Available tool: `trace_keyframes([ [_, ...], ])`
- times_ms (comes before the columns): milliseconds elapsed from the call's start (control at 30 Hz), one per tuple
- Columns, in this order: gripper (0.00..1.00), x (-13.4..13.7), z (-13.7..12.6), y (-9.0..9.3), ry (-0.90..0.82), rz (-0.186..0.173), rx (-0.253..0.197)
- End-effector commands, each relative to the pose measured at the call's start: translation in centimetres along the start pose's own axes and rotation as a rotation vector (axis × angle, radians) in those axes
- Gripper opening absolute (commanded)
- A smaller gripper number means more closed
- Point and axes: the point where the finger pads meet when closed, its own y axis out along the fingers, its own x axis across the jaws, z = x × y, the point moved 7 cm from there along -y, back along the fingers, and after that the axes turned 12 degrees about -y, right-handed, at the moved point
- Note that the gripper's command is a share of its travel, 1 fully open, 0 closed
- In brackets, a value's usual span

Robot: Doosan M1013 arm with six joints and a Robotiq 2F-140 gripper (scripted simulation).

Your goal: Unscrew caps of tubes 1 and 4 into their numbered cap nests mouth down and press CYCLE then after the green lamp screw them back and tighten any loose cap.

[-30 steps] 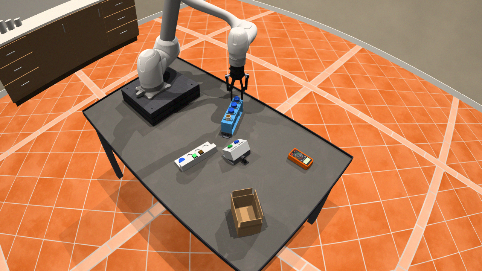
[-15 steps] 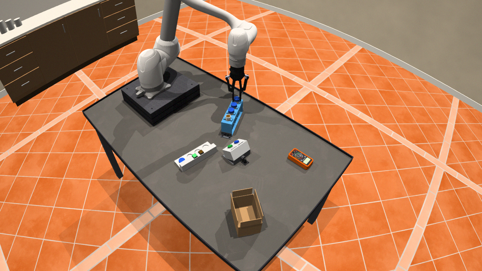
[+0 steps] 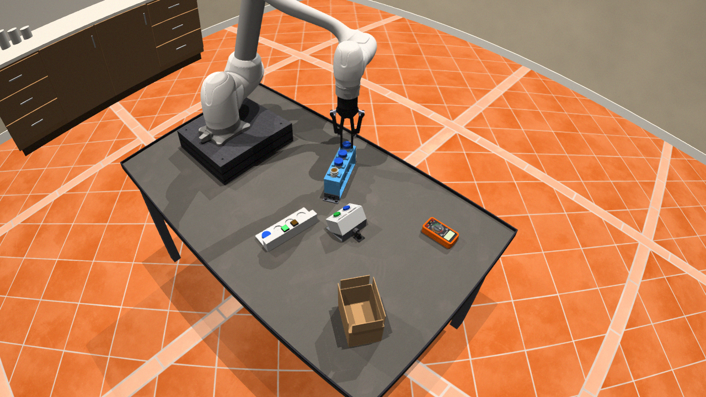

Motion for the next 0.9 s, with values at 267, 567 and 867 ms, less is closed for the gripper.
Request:
trace_keyframes([
  [267, 0.30, 0.04, -0.01, -0.07, 0.302, 0.000, -0.003],
  [567, 0.30, 0.04, -0.01, -0.07, 0.602, -0.001, -0.003],
  [867, 0.41, 0.04, -0.01, 0.05, 0.687, -0.001, -0.003],
])
